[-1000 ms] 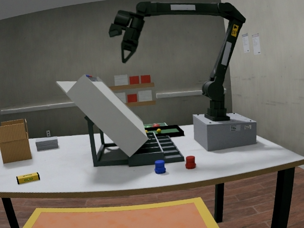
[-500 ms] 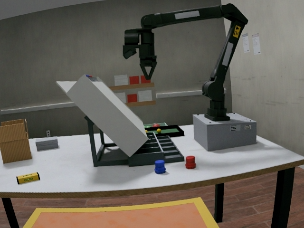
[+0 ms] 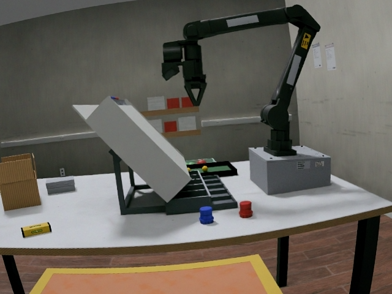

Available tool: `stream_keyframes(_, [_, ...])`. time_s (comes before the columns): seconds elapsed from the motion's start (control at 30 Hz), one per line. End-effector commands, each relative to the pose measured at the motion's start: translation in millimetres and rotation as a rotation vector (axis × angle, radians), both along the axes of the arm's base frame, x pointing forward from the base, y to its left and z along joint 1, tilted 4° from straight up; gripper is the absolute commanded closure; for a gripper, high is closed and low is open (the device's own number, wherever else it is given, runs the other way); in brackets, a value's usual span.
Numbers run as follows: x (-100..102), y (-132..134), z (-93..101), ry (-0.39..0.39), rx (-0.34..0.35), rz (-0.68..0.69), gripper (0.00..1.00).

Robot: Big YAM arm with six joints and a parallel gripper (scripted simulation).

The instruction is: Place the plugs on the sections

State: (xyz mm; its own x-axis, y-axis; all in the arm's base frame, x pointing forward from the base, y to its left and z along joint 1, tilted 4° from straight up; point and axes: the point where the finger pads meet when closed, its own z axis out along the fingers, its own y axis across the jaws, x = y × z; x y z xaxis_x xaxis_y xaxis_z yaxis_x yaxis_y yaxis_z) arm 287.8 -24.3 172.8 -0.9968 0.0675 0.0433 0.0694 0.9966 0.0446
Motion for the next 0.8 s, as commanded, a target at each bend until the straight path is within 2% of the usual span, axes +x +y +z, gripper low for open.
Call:
stream_keyframes(0.0, [5.4,-0.7,5.1,-0.02,-0.003,0.0,0.41])
stream_keyframes(0.77, [3.0,-0.5,3.1,-0.012,-0.002,0.0,0.41])
